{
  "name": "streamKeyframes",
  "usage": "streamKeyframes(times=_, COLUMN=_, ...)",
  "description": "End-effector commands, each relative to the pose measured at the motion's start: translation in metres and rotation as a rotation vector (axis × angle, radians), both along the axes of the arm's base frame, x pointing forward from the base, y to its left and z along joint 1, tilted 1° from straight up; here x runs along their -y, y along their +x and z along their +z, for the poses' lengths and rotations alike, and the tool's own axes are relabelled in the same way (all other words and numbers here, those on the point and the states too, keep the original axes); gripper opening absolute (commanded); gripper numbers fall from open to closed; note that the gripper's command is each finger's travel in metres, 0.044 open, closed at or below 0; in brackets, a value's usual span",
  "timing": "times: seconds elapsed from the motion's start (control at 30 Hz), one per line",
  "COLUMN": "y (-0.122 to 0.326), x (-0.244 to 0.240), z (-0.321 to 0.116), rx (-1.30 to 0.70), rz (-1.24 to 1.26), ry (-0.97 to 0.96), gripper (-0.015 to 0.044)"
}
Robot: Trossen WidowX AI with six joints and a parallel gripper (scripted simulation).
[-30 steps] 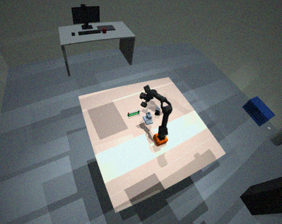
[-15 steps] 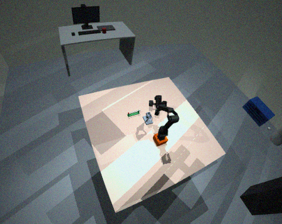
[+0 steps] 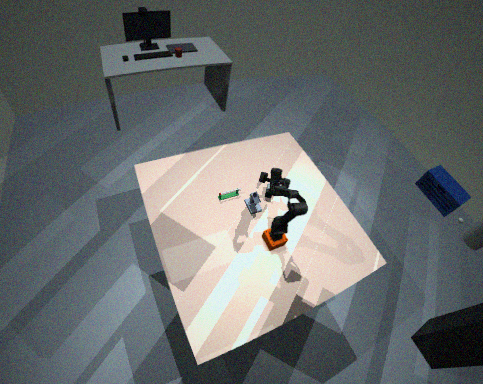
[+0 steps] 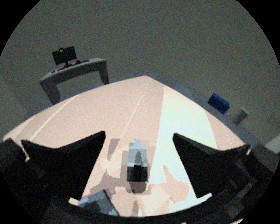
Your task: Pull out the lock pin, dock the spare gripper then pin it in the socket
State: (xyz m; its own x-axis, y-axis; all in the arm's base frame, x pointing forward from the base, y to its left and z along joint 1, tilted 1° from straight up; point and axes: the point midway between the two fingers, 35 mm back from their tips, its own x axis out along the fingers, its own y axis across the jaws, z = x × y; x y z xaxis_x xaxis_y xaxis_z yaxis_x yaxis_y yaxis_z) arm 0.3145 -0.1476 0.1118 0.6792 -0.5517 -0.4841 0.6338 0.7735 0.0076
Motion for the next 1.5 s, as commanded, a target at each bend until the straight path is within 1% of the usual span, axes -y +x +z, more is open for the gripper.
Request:
streamKeyframes(times=0.0, y=0.001, x=0.001, z=-0.010, rx=-0.004, rz=-0.003, ry=0.007, gripper=0.0440)
streamKeyframes(times=0.4, y=0.000, x=0.001, z=-0.061, rx=-0.005, rz=-0.003, ry=0.008, gripper=0.0440)
streamKeyframes(times=1.47, y=0.002, x=0.001, z=-0.109, rx=-0.006, rz=-0.003, ry=0.008, gripper=0.0440)
